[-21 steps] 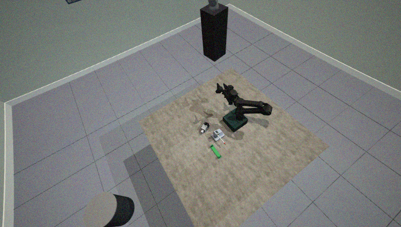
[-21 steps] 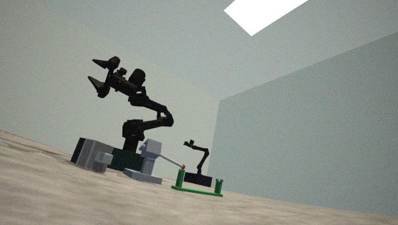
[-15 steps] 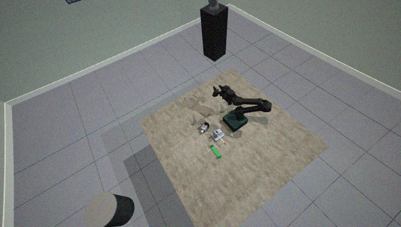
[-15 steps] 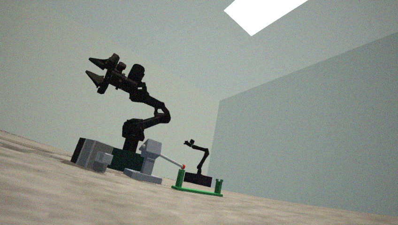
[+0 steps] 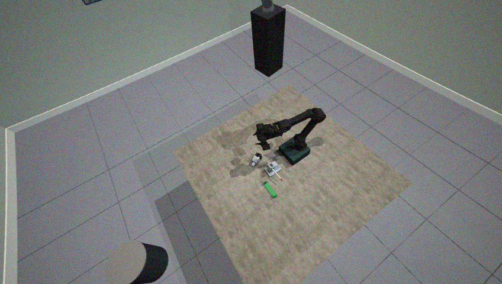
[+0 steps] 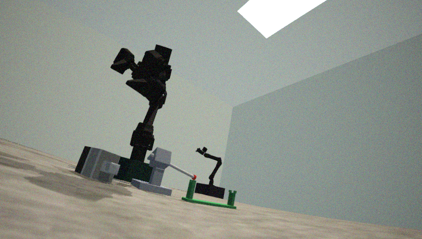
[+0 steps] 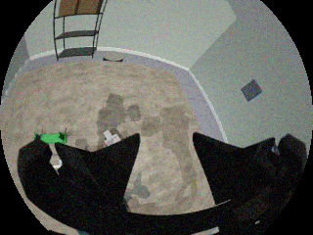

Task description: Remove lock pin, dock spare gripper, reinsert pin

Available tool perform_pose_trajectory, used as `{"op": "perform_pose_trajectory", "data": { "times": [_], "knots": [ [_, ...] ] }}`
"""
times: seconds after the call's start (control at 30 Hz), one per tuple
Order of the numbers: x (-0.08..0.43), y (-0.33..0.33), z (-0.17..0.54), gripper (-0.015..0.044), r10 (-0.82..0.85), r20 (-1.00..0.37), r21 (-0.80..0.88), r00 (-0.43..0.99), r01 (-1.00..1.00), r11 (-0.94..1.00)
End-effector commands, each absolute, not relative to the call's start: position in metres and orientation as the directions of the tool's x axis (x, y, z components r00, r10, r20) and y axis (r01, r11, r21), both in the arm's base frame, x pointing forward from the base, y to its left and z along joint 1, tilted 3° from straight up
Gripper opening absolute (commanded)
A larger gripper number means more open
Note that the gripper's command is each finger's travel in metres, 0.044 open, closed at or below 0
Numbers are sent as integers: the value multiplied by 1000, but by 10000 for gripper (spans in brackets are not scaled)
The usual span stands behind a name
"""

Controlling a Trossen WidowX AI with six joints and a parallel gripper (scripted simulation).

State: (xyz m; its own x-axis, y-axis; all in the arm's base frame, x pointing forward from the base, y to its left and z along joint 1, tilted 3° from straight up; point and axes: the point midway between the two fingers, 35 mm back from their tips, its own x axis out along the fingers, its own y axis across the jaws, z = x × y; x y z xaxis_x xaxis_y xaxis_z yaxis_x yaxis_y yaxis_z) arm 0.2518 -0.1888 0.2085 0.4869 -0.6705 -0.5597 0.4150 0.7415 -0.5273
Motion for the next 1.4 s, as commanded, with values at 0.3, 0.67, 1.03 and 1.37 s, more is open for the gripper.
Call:
{"op": "perform_pose_trajectory", "data": {
  "times": [0.3,0.67,1.03,1.37],
  "knots": [
    [314,-6,146,300,-131,-957,-289,257,-839,462],
    [298,61,132,300,-49,-998,-33,29,-997,76],
    [293,53,62,300,-46,-999,-29,25,-996,81],
    [294,52,50,300,-46,-999,-29,25,-996,81]
  ]
}}
